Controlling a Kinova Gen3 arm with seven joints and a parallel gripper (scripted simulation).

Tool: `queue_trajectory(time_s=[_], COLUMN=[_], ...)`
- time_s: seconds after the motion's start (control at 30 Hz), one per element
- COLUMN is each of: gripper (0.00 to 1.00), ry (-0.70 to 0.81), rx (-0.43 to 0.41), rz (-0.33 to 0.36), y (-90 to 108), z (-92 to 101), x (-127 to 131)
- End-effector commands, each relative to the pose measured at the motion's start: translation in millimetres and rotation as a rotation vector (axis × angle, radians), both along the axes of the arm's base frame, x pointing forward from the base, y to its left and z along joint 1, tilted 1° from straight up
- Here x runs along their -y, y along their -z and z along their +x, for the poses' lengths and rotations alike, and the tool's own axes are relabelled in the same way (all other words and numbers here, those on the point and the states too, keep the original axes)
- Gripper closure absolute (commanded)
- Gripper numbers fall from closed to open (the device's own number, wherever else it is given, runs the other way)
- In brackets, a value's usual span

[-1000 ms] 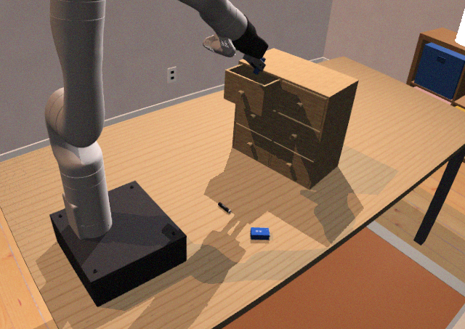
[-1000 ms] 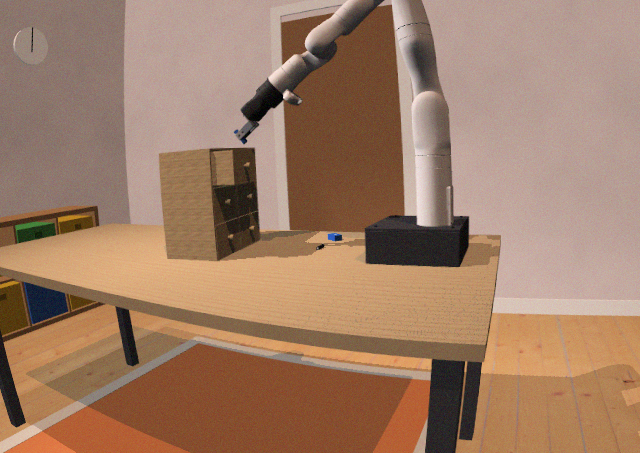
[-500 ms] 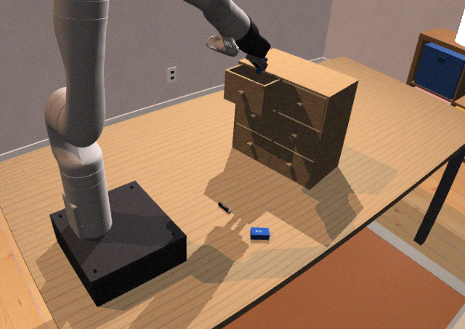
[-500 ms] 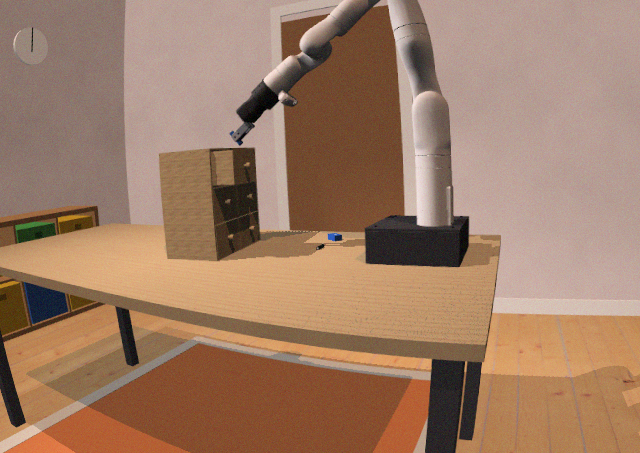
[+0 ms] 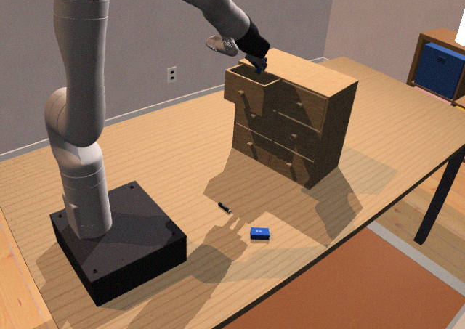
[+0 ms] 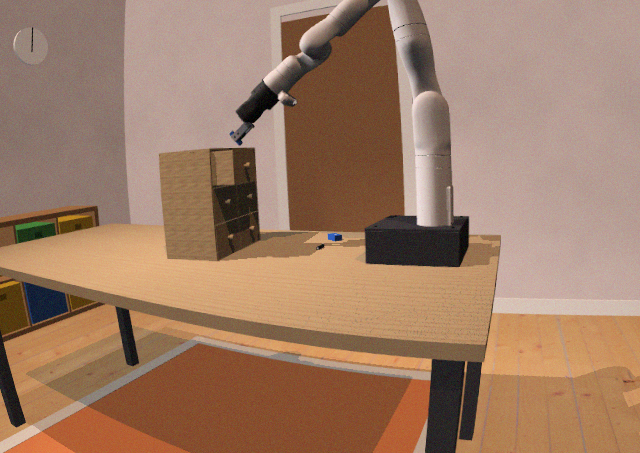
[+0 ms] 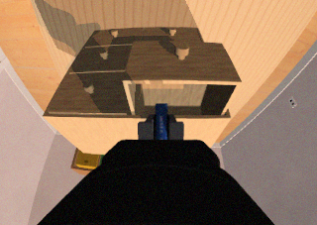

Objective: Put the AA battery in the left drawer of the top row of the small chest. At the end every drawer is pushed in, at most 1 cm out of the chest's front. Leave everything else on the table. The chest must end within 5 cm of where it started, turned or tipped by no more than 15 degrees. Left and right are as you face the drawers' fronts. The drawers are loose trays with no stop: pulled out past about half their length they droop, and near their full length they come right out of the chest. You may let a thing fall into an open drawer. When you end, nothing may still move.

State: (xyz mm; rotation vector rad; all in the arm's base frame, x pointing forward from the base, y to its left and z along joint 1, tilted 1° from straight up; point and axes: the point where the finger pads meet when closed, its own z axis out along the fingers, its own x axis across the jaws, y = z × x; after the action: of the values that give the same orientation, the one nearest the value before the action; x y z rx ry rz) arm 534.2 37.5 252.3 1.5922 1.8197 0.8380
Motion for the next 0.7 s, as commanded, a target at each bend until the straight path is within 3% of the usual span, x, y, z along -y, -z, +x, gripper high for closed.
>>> queue_trajectory(time_s=[0.0, 0.23, 0.33, 0.4, 0.43, 0.67], gripper=[0.69, 0.45, 0.45, 0.39, 0.00, 0.00], ry=[0.003, 0.003, 0.003, 0.003, 0.003, 0.003], rx=[-0.005, -0.005, -0.005, -0.005, -0.005, -0.005], rz=[0.002, 0.002, 0.002, 0.002, 0.002, 0.002], y=[1.2, 1.2, 1.2, 1.2, 1.2, 1.2], z=[0.2, 0.2, 0.2, 0.2, 0.2, 0.2], x=[0.5, 0.5, 0.5, 0.5, 0.5, 0.5])
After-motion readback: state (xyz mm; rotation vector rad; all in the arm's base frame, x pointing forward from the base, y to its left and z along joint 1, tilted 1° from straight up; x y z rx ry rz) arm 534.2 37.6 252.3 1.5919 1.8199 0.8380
